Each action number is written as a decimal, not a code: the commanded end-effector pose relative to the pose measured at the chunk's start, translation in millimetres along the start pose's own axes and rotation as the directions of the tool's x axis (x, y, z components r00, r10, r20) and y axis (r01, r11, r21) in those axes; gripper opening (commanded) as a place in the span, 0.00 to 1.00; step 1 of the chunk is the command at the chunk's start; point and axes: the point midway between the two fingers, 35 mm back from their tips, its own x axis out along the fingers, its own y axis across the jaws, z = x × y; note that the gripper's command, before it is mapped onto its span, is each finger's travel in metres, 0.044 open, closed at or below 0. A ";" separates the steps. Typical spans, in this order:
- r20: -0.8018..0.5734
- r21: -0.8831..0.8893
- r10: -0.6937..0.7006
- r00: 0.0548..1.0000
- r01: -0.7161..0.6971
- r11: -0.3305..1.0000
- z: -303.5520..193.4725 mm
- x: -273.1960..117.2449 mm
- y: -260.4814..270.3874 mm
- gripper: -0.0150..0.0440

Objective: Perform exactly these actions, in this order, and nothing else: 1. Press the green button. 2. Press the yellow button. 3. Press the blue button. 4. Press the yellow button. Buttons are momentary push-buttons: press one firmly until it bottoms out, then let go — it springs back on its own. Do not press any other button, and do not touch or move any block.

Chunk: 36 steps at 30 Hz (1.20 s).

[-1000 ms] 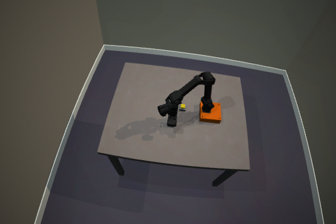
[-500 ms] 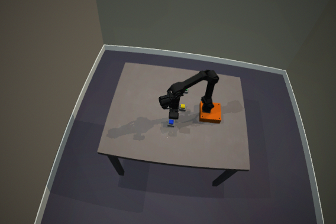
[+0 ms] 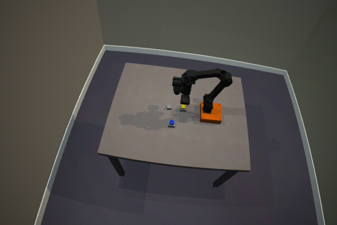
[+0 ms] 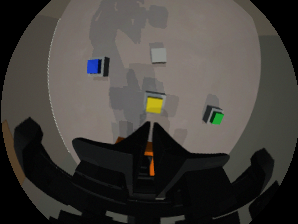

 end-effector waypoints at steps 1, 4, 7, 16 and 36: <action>0.001 -0.006 -0.005 1.000 0.005 1.000 -4.9 3.0 -4.0 0.29; 0.001 -0.006 -0.006 1.000 0.006 1.000 -3.0 32.2 -4.1 0.29; 0.001 -0.006 -0.006 1.000 0.006 1.000 -4.9 60.8 -4.3 0.29; 0.001 -0.006 -0.006 1.000 0.006 1.000 -4.9 66.8 -4.4 0.29; 0.001 -0.006 -0.006 1.000 0.006 1.000 -5.3 95.4 -4.6 0.29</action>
